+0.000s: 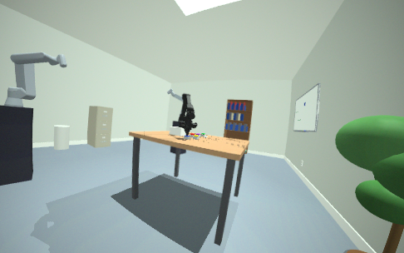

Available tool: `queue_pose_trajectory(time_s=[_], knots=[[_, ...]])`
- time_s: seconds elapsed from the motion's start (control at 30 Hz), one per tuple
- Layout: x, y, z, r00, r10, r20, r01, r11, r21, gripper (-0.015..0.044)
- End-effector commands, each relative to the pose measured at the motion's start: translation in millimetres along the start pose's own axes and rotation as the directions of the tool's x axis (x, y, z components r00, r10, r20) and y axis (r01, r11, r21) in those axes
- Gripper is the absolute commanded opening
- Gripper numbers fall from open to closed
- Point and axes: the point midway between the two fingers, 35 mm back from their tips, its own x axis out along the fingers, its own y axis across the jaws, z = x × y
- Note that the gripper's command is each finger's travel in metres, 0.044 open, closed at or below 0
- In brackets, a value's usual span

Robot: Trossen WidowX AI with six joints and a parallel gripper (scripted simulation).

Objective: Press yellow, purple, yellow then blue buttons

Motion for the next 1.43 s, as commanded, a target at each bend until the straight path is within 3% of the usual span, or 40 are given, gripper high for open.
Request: queue_pose_trajectory(time_s=[0.0, 0.17, 0.33, 0.67, 0.9, 1.17, 1.4], knots=[[-21, 0, 0, 1.000, 0.000, -0.001, 0.000, 1.000, -0.003, 0.0020], [-32, 0, 0, 1.000, 0.001, -0.001, -0.001, 1.000, -0.005, 0.0020], [-39, 39, 34, 1.000, 0.007, 0.005, -0.007, 1.000, -0.005, 0.0151], [-62, 177, 91, 1.000, 0.026, 0.012, -0.026, 1.000, -0.005, 0.0400], [-79, 283, 87, 0.999, 0.036, 0.010, -0.036, 0.999, -0.005, 0.0400], [-99, 396, 38, 0.999, 0.042, 0.002, -0.042, 0.999, -0.005, 0.0400], [-103, 414, 24, 0.999, 0.042, 0.001, -0.042, 0.999, -0.005, 0.0400]])
